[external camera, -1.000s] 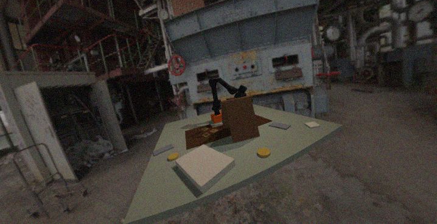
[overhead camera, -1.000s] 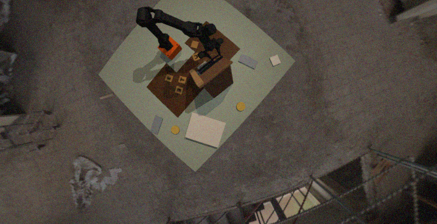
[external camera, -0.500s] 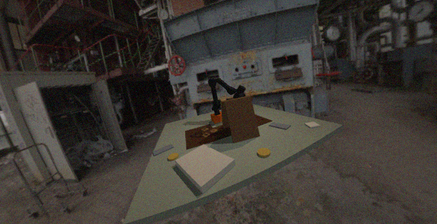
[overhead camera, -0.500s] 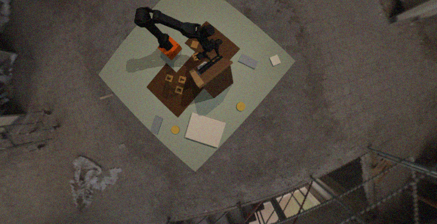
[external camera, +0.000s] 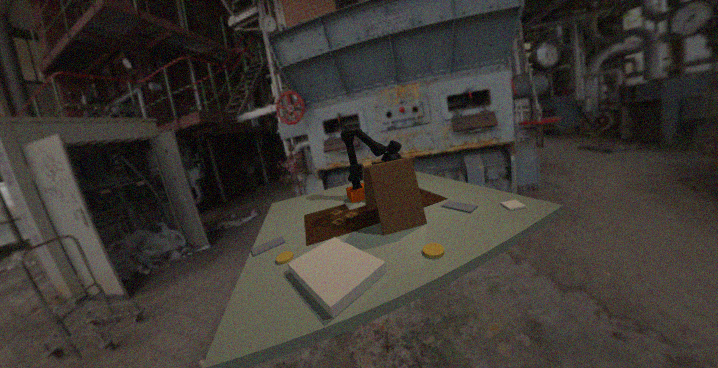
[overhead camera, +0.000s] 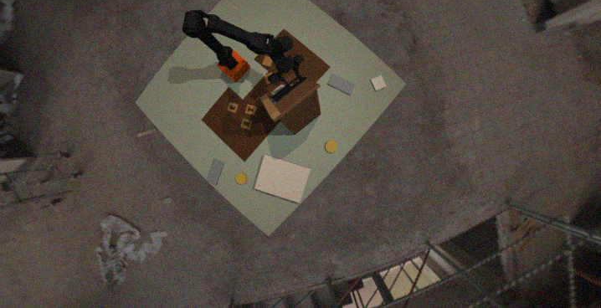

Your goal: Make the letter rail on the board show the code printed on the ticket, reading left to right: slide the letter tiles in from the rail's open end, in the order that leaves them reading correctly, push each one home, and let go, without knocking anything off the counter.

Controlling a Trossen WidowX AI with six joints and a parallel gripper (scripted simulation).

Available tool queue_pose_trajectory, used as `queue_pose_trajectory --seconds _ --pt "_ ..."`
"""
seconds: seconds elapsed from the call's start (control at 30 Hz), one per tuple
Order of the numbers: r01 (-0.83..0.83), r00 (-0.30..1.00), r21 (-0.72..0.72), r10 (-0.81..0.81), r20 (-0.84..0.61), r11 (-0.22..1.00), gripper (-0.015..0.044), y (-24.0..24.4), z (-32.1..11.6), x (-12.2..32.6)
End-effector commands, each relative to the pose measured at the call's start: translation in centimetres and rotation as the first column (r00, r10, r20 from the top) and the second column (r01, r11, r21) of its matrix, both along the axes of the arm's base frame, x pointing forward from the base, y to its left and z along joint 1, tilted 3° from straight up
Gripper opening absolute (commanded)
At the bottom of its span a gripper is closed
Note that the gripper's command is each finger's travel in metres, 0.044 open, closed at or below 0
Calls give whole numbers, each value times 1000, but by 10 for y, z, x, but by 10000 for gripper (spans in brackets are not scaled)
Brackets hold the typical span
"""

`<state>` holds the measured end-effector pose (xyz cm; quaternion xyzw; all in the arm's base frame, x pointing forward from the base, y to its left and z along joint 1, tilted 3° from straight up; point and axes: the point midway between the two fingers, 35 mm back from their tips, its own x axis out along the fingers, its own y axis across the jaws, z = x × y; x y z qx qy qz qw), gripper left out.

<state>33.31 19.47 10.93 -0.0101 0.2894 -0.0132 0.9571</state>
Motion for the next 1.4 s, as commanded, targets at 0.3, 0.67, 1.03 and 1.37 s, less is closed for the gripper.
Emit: queue_pose_trajectory --seconds 0.3,0.67,1.03,1.37 --pt "-5 1000 -5 5 -1 1000 0 -12 0 -1" --pt "-5 1000 -6 5 -1 1000 0 -22 0 -1" --pt "-5 1000 -7 5 -1 1000 0 -31 0 -1" --pt "-5 1000 -8 5 -1 1000 0 -39 0 -2"
